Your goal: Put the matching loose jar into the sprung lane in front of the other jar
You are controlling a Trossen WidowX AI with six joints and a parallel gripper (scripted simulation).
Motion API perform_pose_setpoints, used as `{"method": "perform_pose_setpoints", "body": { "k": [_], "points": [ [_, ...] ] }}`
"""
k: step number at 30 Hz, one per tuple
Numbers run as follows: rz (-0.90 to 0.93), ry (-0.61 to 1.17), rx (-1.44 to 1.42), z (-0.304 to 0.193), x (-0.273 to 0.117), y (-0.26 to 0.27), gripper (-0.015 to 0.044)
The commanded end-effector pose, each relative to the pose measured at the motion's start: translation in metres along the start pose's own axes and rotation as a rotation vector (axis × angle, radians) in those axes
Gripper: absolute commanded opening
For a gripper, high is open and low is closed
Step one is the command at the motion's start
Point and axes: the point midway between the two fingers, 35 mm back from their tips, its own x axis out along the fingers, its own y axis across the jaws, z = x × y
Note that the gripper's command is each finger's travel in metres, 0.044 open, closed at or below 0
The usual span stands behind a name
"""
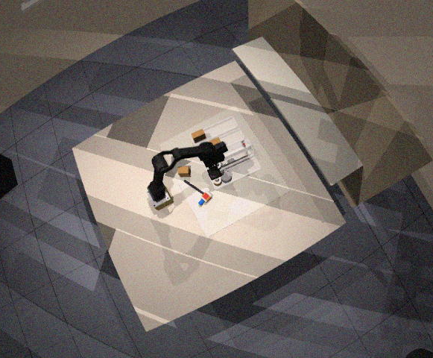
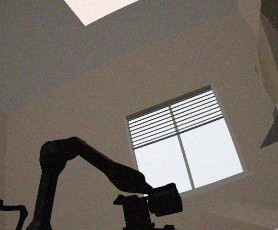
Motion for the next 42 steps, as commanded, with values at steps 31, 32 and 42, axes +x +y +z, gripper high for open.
{"method": "perform_pose_setpoints", "body": {
  "k": [31,32,42],
  "points": [
    [0.0,-0.028,-0.003,0.009,0.004,0.0,0.0],
    [0.0,-0.028,-0.003,0.009,0.005,0.0,0.0],
    [0.0,-0.028,-0.003,0.009,0.008,0.0,0.0]
  ]
}}
